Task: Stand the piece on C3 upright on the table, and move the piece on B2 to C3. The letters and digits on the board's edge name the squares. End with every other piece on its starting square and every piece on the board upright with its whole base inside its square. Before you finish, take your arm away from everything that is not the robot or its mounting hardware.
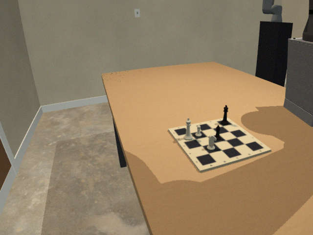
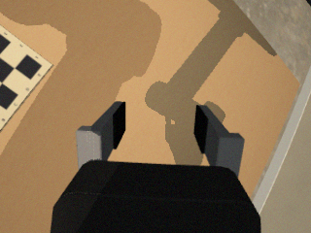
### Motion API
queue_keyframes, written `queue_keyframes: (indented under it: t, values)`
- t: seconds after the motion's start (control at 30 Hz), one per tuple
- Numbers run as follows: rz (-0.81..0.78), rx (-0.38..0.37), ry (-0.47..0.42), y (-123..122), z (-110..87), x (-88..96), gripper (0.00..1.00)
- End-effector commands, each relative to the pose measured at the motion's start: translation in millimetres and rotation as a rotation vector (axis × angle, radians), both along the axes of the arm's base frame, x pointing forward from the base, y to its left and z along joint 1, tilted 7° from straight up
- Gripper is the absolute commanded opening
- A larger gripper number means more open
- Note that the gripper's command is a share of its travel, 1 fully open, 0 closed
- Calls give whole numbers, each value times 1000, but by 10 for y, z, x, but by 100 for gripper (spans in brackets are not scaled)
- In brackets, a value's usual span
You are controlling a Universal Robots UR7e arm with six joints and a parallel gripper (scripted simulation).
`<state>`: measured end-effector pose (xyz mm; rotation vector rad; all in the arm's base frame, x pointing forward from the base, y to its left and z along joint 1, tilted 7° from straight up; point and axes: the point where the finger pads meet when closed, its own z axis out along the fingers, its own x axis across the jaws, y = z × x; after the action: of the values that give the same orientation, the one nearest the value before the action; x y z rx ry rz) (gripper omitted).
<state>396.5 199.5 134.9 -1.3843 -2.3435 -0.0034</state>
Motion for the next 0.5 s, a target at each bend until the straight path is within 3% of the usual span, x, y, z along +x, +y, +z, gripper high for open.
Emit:
queue_keyframes:
  t: [0.0,0.07,0.17,0.27,0.33,0.37,0.47]
  values:
    - [-133,-82,-101,-613,154,136,100]
    - [-133,-82,-101,-613,154,136,100]
    - [-255,-155,-173,-1102,280,164,100]
    - [-297,-180,-196,-1266,322,162,100]
    - [-384,-233,-242,-1592,408,136,100]
    - [-384,-233,-242,-1592,408,136,100]
    - [-473,-287,-287,-1913,496,85,100]
